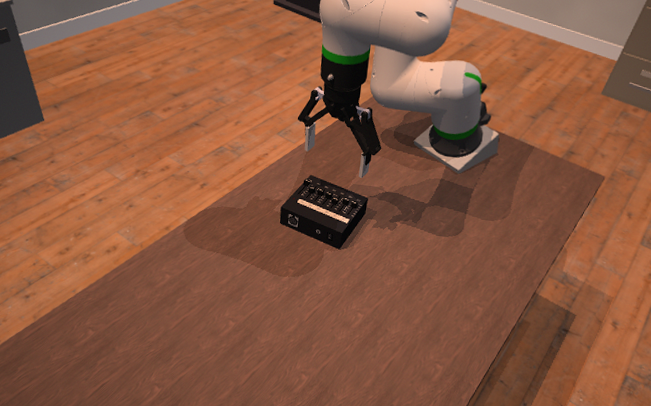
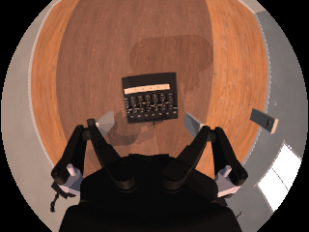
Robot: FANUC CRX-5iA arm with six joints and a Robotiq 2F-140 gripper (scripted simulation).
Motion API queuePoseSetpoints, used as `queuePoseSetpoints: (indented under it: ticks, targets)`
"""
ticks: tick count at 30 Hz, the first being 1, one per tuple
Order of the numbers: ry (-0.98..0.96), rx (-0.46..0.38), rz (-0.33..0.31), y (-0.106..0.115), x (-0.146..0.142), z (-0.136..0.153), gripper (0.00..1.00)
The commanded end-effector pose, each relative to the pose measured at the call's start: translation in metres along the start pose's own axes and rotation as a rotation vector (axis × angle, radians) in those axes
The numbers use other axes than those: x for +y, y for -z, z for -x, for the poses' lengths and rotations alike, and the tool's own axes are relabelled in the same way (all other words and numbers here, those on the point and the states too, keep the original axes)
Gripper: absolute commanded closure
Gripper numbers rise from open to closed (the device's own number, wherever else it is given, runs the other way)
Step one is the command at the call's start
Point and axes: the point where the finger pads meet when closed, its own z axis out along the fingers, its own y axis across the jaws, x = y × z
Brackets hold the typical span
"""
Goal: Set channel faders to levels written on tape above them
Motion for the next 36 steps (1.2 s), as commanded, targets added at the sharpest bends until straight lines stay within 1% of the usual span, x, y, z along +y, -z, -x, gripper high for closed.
queuePoseSetpoints:
  ticks: [1, 3, 5, 36]
  targets:
    - [0.042, -0.068, -0.007, -0.02, -0.004, 0.019, 0.0]
    - [0.081, -0.135, -0.018, -0.037, -0.007, 0.038, 0.0]
    - [0.09, -0.151, -0.021, -0.041, -0.008, 0.043, 0.0]
    - [0.09, -0.151, -0.021, -0.041, -0.008, 0.043, 0.0]
